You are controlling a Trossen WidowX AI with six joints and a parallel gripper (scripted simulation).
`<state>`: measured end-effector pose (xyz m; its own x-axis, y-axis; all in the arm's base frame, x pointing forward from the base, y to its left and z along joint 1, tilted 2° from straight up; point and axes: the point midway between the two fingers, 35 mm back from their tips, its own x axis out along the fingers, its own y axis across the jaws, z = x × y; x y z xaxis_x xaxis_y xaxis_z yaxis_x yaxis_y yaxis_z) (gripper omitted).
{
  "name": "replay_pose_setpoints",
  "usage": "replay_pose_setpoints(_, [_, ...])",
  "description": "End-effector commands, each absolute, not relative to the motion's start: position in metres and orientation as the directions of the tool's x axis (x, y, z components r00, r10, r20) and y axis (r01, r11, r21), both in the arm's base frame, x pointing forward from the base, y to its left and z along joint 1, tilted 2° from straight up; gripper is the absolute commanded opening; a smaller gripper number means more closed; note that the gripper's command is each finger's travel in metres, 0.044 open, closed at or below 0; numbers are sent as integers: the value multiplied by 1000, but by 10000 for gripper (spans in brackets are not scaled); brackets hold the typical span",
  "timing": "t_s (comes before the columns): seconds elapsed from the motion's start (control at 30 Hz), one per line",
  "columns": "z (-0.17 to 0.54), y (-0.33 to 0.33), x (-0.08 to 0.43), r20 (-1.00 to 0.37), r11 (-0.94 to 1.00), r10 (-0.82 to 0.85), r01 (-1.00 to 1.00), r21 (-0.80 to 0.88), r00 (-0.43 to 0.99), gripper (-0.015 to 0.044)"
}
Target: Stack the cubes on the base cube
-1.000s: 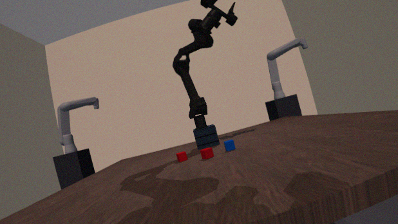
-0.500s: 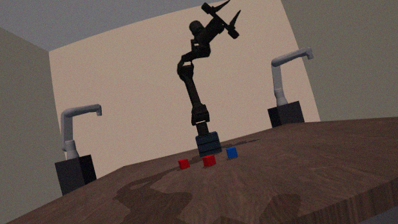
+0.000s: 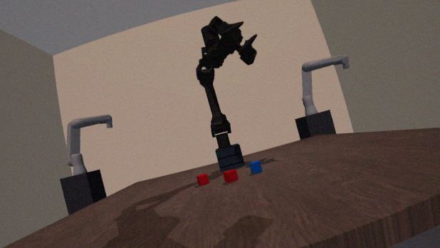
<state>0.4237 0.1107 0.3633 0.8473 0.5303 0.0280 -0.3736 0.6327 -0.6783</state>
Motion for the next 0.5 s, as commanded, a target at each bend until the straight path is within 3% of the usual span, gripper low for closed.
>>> replay_pose_setpoints(0.0, [322,78,436,-123,660,434,-408,-631,892,265])
replay_pose_setpoints(0.47, [204,-23,419,-571,777,143,-449,-441,808,265])
